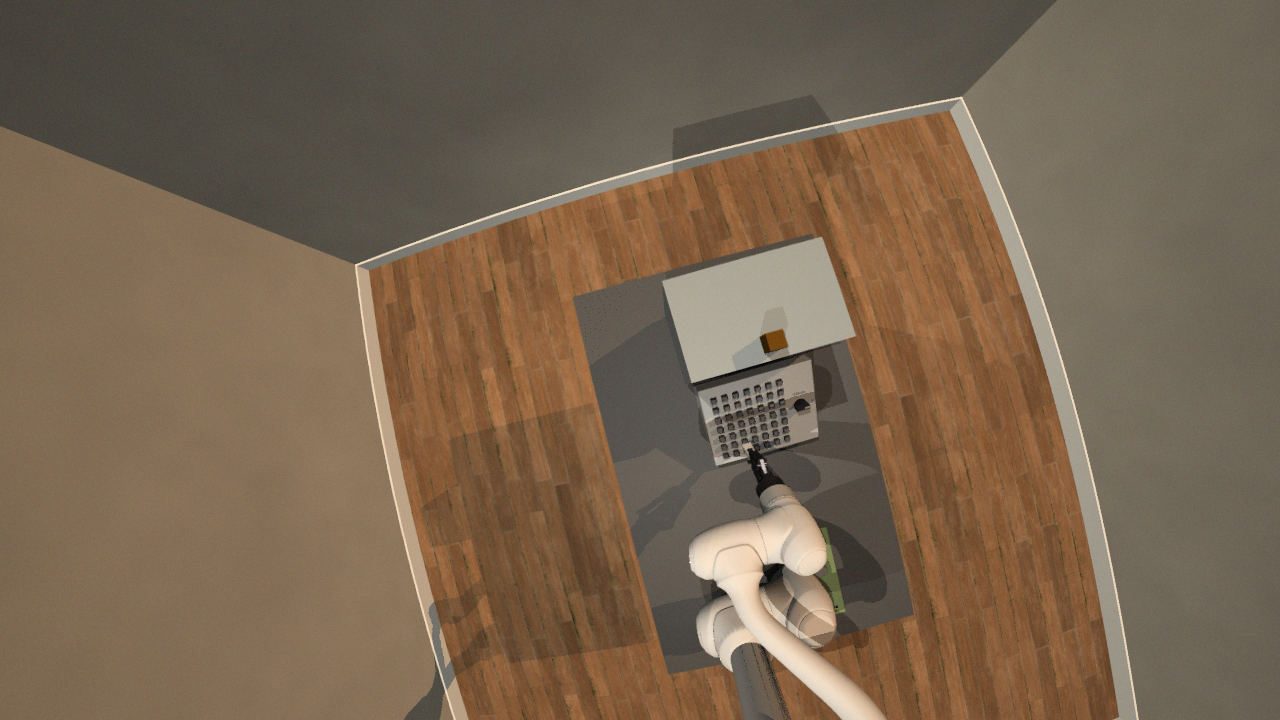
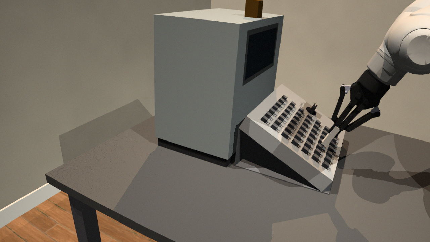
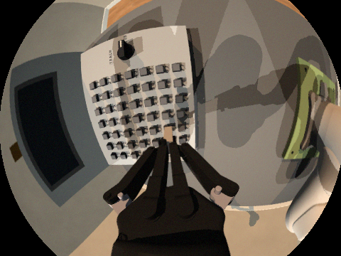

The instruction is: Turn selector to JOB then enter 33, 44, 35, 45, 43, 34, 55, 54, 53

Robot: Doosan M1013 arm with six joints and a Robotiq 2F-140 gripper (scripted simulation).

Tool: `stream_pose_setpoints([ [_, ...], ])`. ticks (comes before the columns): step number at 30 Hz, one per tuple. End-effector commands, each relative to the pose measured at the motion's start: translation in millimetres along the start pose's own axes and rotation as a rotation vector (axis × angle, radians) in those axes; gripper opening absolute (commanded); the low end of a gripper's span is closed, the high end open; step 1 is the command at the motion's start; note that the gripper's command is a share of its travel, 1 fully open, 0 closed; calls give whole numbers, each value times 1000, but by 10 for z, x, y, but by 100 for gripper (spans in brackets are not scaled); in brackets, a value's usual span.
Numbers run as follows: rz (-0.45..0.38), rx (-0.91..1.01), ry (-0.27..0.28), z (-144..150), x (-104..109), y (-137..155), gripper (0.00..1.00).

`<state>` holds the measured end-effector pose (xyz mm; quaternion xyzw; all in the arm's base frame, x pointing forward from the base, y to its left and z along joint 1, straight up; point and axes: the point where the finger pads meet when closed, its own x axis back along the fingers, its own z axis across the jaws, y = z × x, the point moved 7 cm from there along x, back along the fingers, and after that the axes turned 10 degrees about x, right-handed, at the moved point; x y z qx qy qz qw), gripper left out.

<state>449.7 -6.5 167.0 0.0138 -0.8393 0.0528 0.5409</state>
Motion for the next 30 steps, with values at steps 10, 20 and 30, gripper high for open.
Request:
stream_pose_setpoints([
  [10,4,3,-8,-25,162,-3,0],
  [20,4,3,-8,-38,170,67,0],
  [30,4,3,-8,-82,169,326,0],
])
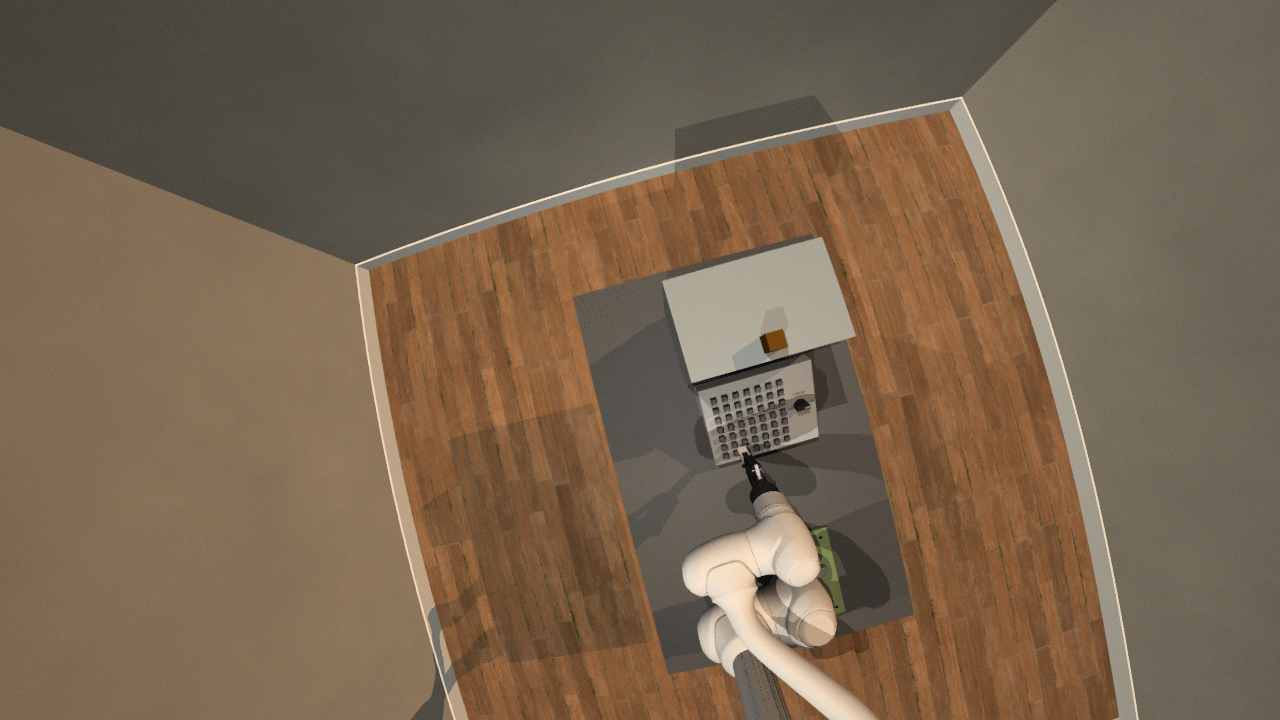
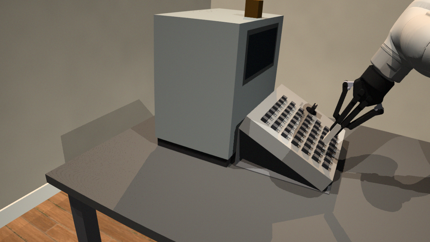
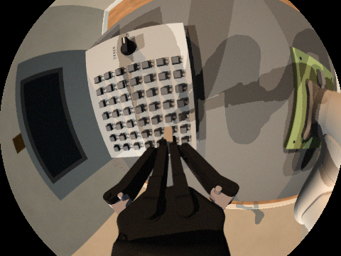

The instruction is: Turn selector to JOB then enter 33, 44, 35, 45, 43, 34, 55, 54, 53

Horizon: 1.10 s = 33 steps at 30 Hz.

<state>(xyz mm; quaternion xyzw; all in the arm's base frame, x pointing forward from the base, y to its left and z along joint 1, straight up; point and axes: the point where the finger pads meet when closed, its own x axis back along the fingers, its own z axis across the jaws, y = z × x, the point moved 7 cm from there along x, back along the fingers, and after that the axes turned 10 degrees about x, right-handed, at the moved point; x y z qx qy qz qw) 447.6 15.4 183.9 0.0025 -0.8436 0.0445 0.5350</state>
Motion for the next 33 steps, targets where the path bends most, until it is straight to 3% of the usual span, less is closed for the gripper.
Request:
stream_pose_setpoints([
  [1,-7,29,5,-8,1,124,0],
  [33,-7,29,5,-7,-219,127,0],
])
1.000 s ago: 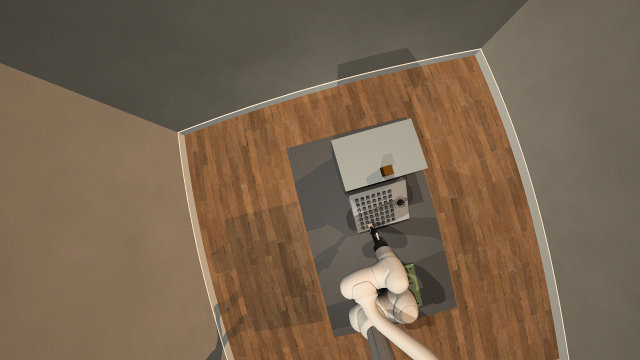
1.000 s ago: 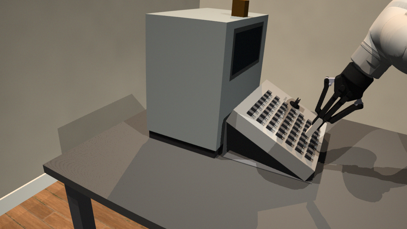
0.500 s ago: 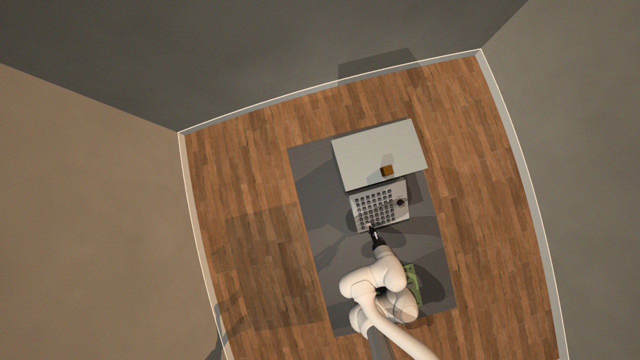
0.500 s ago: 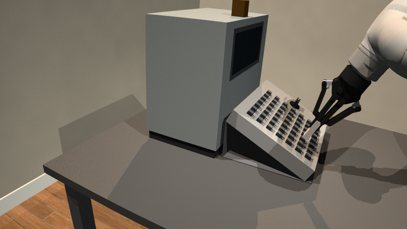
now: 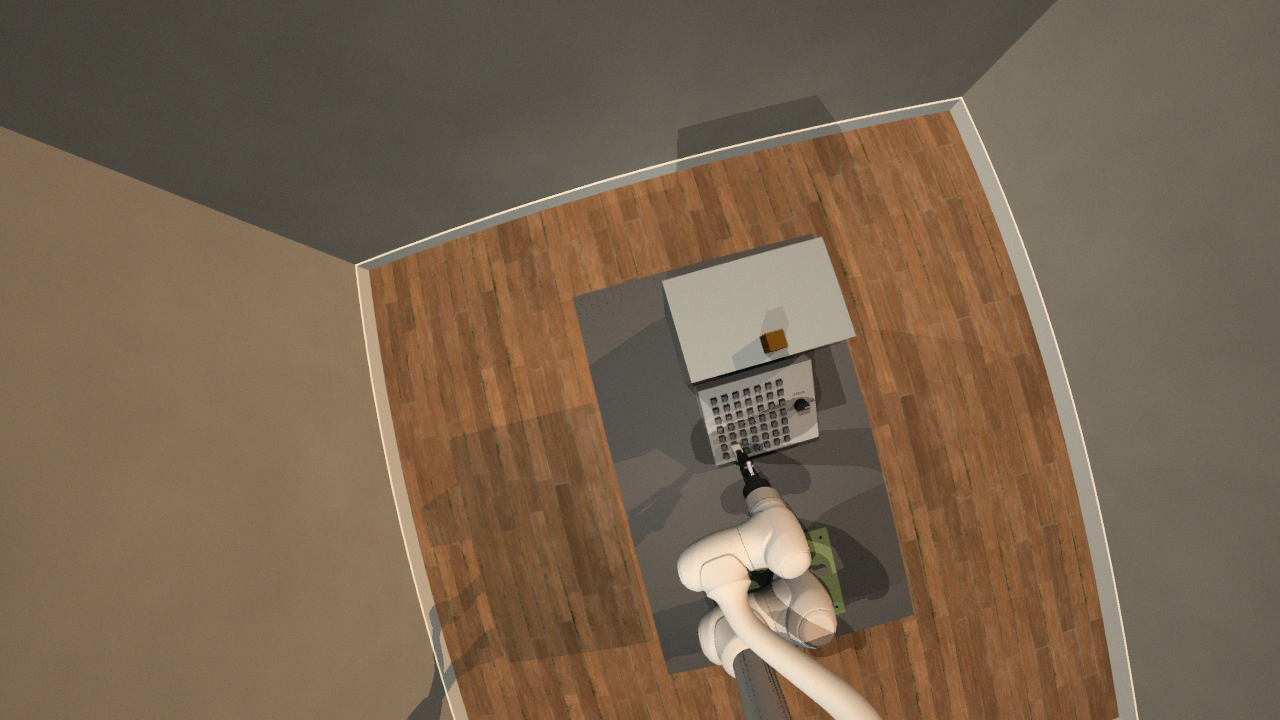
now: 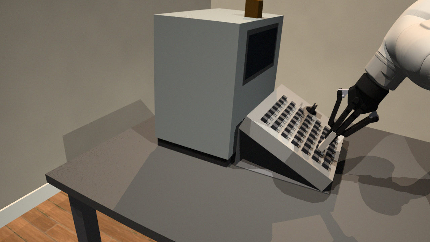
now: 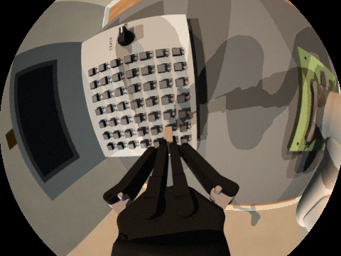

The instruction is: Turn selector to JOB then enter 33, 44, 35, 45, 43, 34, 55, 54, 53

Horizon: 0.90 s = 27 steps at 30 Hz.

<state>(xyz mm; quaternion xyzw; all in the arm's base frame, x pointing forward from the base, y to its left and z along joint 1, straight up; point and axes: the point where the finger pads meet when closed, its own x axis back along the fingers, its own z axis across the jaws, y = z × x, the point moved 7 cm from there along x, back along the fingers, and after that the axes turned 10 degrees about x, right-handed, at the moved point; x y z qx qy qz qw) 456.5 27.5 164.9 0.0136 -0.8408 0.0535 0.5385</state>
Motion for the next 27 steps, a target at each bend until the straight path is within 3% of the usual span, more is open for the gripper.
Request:
stream_pose_setpoints([
  [1,2,2,-2,3,-14,-2,0],
  [27,2,2,-2,3,-40,-3,0],
])
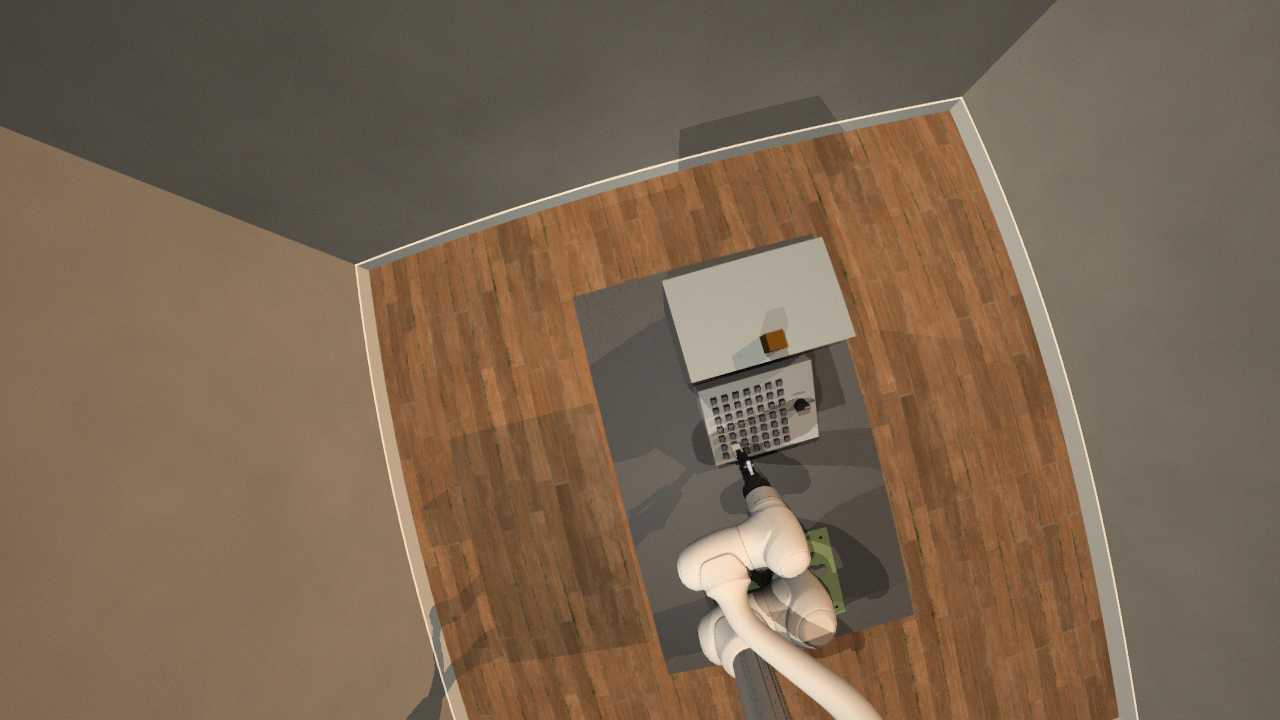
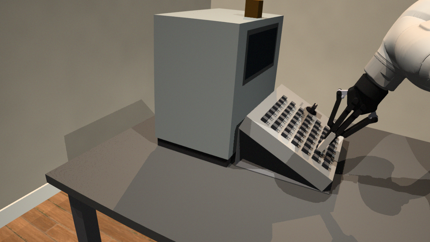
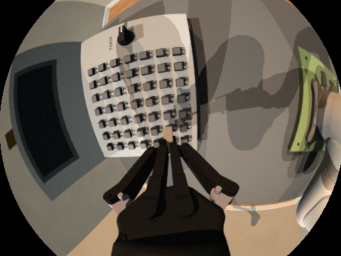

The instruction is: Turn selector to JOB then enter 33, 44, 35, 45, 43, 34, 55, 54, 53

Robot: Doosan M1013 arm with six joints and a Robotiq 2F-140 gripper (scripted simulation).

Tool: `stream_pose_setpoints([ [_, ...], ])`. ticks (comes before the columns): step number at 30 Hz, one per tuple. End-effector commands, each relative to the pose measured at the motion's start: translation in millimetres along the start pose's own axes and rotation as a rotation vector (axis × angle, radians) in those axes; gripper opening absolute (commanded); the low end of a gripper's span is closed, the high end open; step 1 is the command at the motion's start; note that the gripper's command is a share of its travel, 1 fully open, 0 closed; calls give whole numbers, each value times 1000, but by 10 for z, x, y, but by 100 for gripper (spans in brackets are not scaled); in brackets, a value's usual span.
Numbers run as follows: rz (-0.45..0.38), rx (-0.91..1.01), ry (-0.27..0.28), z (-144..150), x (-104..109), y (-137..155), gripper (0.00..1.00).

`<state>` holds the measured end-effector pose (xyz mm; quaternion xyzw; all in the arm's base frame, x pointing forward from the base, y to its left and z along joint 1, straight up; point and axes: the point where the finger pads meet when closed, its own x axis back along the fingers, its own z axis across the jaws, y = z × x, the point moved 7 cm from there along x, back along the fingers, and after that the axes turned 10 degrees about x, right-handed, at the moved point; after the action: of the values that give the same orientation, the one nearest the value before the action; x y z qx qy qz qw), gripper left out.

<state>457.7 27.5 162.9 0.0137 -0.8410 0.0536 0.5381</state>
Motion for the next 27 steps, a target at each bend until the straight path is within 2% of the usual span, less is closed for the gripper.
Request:
stream_pose_setpoints([
  [1,2,2,-2,5,-22,-3,0],
  [27,2,2,-2,5,-134,-4,0],
])
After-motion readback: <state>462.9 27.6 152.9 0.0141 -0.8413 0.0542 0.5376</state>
